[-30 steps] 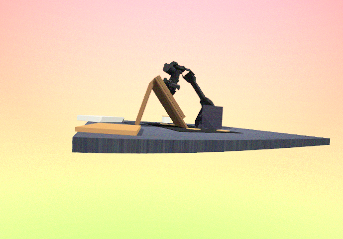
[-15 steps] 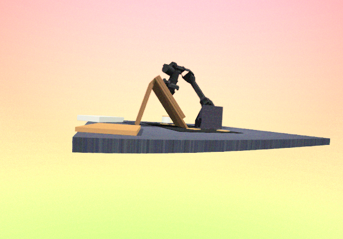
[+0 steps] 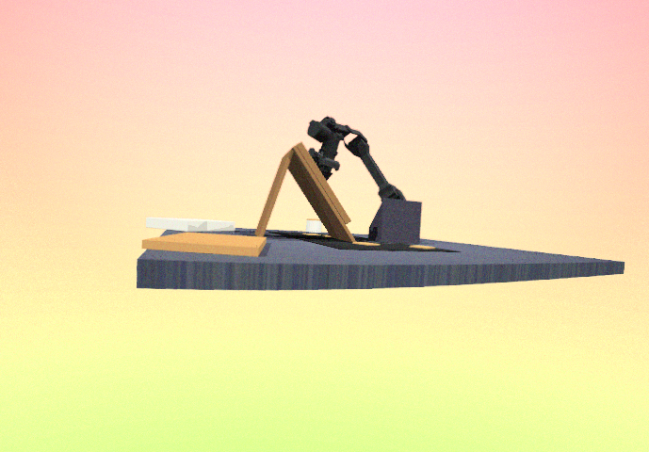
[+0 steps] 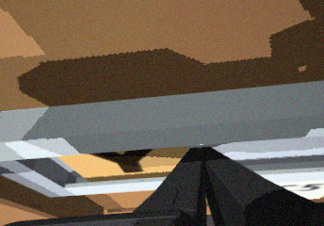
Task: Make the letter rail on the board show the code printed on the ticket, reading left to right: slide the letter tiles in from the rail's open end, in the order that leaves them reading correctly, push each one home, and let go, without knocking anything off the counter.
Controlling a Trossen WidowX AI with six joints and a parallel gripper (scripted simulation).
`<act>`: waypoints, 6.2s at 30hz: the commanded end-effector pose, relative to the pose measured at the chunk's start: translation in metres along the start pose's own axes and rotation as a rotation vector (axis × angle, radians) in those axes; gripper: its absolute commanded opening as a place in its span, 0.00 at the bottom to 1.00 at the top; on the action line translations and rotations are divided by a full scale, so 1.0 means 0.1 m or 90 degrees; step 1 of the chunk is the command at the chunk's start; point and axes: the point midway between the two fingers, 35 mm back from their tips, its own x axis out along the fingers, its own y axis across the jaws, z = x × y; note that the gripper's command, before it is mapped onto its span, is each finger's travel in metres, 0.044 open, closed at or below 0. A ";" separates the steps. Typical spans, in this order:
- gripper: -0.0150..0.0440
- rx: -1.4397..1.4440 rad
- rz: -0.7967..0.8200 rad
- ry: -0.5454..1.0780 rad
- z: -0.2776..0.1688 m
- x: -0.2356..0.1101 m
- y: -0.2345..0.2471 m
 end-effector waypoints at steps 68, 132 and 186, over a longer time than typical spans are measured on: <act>0.30 -0.011 -0.003 -0.005 -0.17 -0.22 0.09; 0.83 -0.633 0.005 -0.047 -1.03 0.00 -1.74; 0.83 -0.356 0.030 0.144 -1.99 1.16 -2.35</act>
